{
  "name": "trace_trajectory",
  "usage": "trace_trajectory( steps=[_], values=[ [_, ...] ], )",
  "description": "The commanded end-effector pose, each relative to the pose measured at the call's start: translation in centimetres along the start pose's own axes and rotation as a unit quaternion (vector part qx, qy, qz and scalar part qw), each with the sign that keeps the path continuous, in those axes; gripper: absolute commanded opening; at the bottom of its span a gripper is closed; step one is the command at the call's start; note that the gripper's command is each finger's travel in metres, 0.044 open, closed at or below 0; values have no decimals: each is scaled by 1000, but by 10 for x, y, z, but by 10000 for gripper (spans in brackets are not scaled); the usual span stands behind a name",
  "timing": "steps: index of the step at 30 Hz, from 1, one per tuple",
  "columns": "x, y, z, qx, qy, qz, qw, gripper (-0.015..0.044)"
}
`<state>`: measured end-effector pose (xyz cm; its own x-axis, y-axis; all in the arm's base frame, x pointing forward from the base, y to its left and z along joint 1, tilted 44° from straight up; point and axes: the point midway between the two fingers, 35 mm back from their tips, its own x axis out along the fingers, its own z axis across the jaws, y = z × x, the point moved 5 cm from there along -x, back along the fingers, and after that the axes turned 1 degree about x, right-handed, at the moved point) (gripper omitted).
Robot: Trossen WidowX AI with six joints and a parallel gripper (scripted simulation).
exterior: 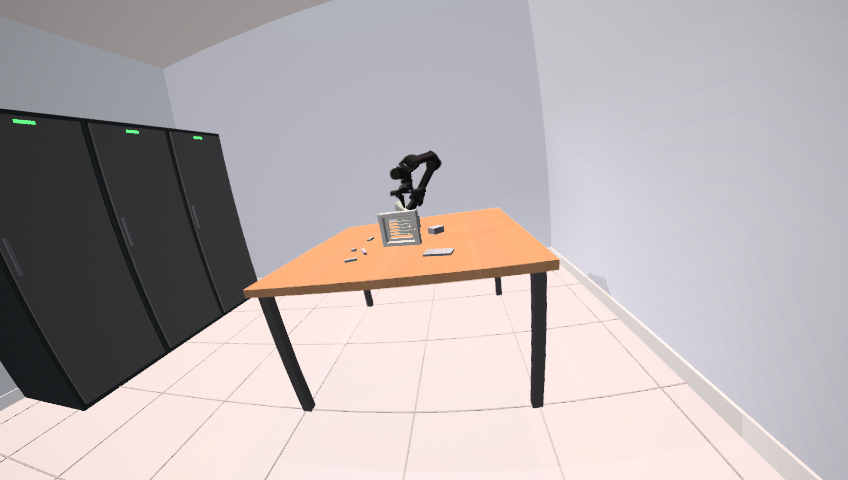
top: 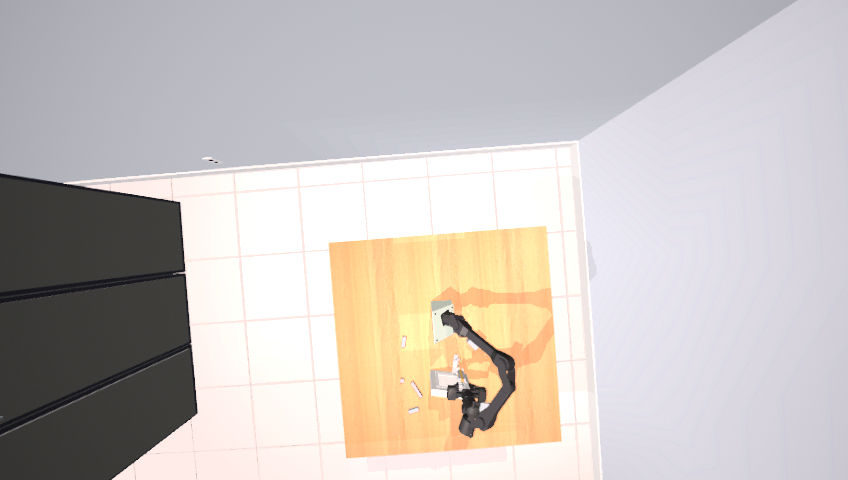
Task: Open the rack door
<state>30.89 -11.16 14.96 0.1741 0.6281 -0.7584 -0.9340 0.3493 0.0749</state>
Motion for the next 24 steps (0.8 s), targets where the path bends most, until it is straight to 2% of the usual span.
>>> trace_trajectory(
  steps=[1, 24],
  values=[
    [-2, -1, -3, 19, -20, 14, 1000, 288],
    [30, -2, -2, 19, -20, 13, 1000, 288]
  ],
)
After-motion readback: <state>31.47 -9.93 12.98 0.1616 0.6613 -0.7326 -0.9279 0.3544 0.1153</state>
